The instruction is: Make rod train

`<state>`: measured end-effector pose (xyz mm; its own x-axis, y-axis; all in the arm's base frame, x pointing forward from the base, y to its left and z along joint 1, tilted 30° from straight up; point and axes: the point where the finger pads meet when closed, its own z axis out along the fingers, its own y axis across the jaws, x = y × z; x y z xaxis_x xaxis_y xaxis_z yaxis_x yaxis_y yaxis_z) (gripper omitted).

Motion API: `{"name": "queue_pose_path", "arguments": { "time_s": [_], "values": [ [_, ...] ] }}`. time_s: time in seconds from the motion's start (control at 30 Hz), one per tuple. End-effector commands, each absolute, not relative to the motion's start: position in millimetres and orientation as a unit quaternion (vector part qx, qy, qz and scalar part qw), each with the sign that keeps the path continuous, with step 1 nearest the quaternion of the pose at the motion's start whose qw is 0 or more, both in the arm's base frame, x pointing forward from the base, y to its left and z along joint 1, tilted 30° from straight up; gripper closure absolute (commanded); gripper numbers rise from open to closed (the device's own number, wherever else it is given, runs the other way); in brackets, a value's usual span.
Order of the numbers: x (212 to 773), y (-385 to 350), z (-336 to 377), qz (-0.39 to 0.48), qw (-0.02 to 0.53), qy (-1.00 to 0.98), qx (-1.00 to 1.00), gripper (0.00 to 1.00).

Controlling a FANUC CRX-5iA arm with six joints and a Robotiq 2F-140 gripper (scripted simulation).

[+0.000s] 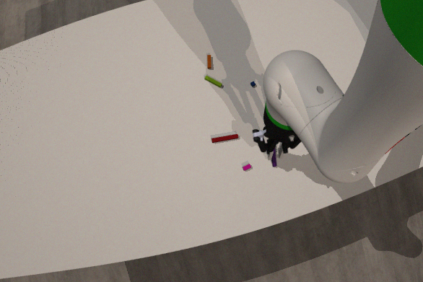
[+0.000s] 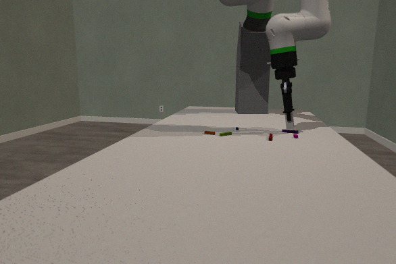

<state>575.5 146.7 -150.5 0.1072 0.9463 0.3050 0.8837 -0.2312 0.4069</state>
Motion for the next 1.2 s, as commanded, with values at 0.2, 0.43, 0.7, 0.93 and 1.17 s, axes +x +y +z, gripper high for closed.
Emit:
{"name": "queue_pose_path", "arguments": {
  "time_s": [0.2,0.43,0.7,0.93,1.17],
  "values": [
    [575.4,147.1,-150.3,0.224,0.127,0.603,0.755,0.85],
    [575.4,147.1,-150.3,0.224,0.127,0.603,0.755,0.85],
    [576.8,147.3,-152.7,0.224,0.127,0.603,0.755,0.85],
    [579.5,147.7,-157.6,0.224,0.127,0.603,0.755,0.85],
    [582.3,148.2,-162.6,0.224,0.127,0.603,0.755,0.85]
  ]
}}
